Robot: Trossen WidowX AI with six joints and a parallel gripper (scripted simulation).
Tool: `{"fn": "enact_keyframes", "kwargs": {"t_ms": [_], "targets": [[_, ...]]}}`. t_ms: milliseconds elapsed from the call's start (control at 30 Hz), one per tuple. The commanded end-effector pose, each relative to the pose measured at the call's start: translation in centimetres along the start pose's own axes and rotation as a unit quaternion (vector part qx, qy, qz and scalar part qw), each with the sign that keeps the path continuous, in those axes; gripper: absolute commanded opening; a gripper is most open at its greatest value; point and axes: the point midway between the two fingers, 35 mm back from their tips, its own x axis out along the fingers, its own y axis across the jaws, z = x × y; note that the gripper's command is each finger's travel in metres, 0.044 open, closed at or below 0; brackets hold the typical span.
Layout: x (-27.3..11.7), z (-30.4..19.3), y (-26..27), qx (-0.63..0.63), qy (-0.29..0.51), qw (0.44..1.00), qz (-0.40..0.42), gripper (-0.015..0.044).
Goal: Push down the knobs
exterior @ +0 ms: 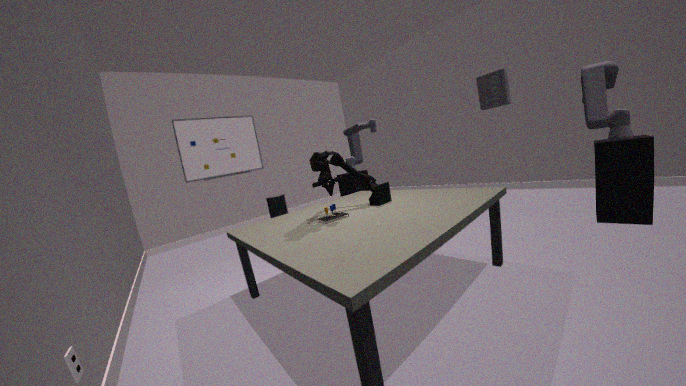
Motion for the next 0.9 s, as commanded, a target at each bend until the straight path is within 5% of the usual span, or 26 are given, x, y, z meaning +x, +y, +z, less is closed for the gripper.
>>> {"fn": "enact_keyframes", "kwargs": {"t_ms": [0,867], "targets": [[0.7,0.1,0.6,-0.018,0.025,0.999,-0.037,0.0000],[4.7,-0.1,0.3,-0.019,0.026,0.999,-0.039,0.0000]]}}
